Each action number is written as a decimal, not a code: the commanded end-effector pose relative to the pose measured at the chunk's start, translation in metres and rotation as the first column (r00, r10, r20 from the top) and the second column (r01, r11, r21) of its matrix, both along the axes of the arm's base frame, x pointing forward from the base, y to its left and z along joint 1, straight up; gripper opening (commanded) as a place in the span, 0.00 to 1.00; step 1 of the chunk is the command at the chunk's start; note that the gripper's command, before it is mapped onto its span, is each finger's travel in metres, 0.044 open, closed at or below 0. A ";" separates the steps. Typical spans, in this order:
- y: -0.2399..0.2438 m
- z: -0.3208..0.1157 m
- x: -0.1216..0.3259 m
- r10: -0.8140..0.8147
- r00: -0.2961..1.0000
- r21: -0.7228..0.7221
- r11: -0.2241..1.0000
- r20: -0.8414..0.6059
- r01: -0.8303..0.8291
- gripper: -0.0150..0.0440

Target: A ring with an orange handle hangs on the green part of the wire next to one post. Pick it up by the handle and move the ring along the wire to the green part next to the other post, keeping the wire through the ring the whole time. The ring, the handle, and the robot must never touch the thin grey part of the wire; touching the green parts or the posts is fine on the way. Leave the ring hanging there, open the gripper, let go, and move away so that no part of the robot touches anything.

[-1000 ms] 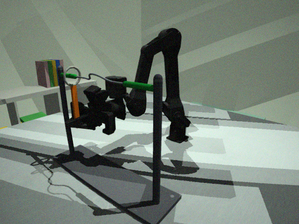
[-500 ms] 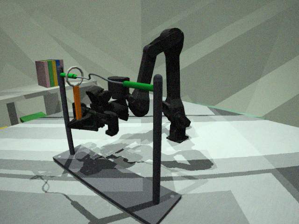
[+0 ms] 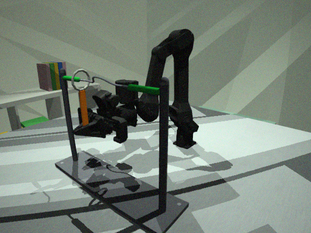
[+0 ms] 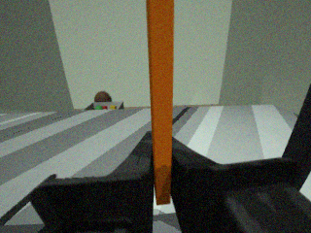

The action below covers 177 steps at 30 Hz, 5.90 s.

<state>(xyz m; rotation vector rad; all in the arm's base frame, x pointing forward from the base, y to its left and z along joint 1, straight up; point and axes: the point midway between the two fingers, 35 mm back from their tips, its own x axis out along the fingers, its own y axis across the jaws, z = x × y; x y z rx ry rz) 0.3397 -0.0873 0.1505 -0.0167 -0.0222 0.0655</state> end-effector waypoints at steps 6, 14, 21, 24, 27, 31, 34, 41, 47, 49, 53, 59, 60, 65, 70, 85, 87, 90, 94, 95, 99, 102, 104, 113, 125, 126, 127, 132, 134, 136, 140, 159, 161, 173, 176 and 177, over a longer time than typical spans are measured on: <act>0.009 0.000 -0.001 -0.003 1.000 0.002 1.000 0.000 0.003 0.00; 0.016 0.000 -0.002 -0.007 1.000 -0.005 1.000 0.000 0.007 0.00; 0.019 0.000 -0.004 -0.013 1.000 -0.010 1.000 -0.022 0.013 0.00; 0.020 0.000 -0.007 -0.018 0.999 -0.011 1.000 -0.048 0.017 0.00; 0.022 0.001 -0.011 -0.025 0.997 -0.012 1.000 -0.079 0.024 0.00; 0.024 0.001 -0.015 -0.035 0.992 -0.012 0.999 -0.120 0.034 0.00; 0.027 0.002 -0.019 -0.044 0.987 -0.010 0.999 -0.152 0.043 0.00; 0.034 0.003 -0.029 -0.070 0.970 0.006 0.997 -0.231 0.074 0.00; 0.047 0.006 -0.039 -0.101 0.943 0.046 0.991 -0.318 0.122 0.00; 0.052 0.007 -0.042 -0.112 0.930 0.068 0.987 -0.351 0.144 0.00; 0.065 0.010 -0.048 -0.127 0.902 0.116 0.975 -0.413 0.191 0.00; 0.084 0.017 -0.054 -0.135 0.855 0.197 0.944 -0.501 0.264 0.00; 0.087 0.018 -0.055 -0.134 0.846 0.212 0.937 -0.516 0.277 0.00; 0.105 0.028 -0.060 -0.120 0.798 0.283 0.895 -0.590 0.344 0.00; 0.123 0.040 -0.062 -0.101 0.758 0.349 0.843 -0.644 0.409 0.00; 0.133 0.049 -0.058 -0.078 0.762 0.347 0.857 -0.643 0.380 0.00; 0.130 0.048 -0.059 -0.073 0.767 0.323 0.879 -0.638 0.352 0.00; 0.126 0.046 -0.060 -0.067 0.774 0.287 0.906 -0.630 0.312 0.00; 0.116 0.043 -0.061 -0.054 0.787 0.212 0.950 -0.614 0.230 0.00; 0.113 0.043 -0.061 -0.050 0.791 0.191 0.960 -0.610 0.207 0.00; 0.101 0.040 -0.062 -0.032 0.803 0.104 0.988 -0.595 0.117 0.00; 0.094 0.039 -0.061 -0.020 0.810 0.050 0.997 -0.586 0.061 0.00; 0.088 0.039 -0.061 -0.010 0.815 0.009 1.000 -0.580 0.019 0.00; 0.062 0.040 -0.056 0.044 0.828 -0.195 0.963 -0.559 -0.183 0.00; 0.035 0.051 -0.054 0.072 0.796 -0.417 0.822 -0.601 -0.389 0.00; 0.035 0.051 -0.054 0.074 0.796 -0.425 0.814 -0.601 -0.396 0.00; 0.034 0.051 -0.054 0.076 0.796 -0.433 0.807 -0.600 -0.403 0.00; 0.035 0.050 -0.056 0.079 0.798 -0.449 0.791 -0.598 -0.415 0.00; 0.036 0.049 -0.056 0.078 0.798 -0.446 0.795 -0.597 -0.411 0.00; 0.039 0.047 -0.059 0.075 0.799 -0.439 0.804 -0.596 -0.402 0.00; 0.047 0.043 -0.064 0.065 0.802 -0.409 0.834 -0.594 -0.371 0.00; 0.100 0.016 -0.064 0.043 0.888 -0.188 0.972 -0.457 -0.144 0.00; 0.105 0.016 -0.065 0.035 0.890 -0.167 0.978 -0.454 -0.123 0.00; 0.136 0.013 -0.068 -0.012 0.895 -0.055 0.998 -0.446 -0.014 0.00; 0.144 0.013 -0.069 -0.021 0.896 -0.035 0.999 -0.444 0.005 0.00; 0.145 0.013 -0.069 -0.022 0.896 -0.031 0.999 -0.444 0.009 0.00</act>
